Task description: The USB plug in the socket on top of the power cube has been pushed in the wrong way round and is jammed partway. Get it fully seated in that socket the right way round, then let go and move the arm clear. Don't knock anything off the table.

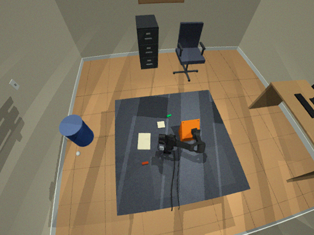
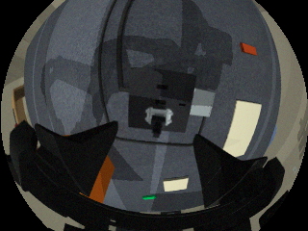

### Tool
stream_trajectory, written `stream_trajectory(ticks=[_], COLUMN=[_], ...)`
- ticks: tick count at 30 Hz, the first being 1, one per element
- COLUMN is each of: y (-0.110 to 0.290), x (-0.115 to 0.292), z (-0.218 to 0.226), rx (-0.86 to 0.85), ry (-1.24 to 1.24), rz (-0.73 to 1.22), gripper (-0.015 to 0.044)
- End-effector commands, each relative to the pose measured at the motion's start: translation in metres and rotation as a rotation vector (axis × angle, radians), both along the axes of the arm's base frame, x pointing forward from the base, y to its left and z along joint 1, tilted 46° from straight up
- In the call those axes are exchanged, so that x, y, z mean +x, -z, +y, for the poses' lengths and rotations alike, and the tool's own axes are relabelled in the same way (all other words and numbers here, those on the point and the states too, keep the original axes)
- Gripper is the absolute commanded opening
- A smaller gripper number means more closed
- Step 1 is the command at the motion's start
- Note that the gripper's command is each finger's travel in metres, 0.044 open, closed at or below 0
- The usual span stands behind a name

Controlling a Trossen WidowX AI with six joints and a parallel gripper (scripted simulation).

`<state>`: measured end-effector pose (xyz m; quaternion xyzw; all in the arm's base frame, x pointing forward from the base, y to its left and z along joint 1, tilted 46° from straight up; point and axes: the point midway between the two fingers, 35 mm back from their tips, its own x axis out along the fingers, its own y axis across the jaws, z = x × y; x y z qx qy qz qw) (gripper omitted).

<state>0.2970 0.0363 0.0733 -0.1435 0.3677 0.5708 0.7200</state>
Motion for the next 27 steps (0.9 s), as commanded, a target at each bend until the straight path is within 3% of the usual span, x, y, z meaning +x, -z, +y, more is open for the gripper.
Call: stream_trajectory(ticks=[1,13,27], y=[-0.0002,-0.0002,-0.0002], x=[0.0001,0.0001,0.0001], z=[-0.0002,-0.0002,-0.0002], rx=[0.000,0.000,0.000], ry=[0.000,0.000,0.000], rz=[-0.001,-0.001,-0.001], gripper=[0.0309,0.0000,0.0000])
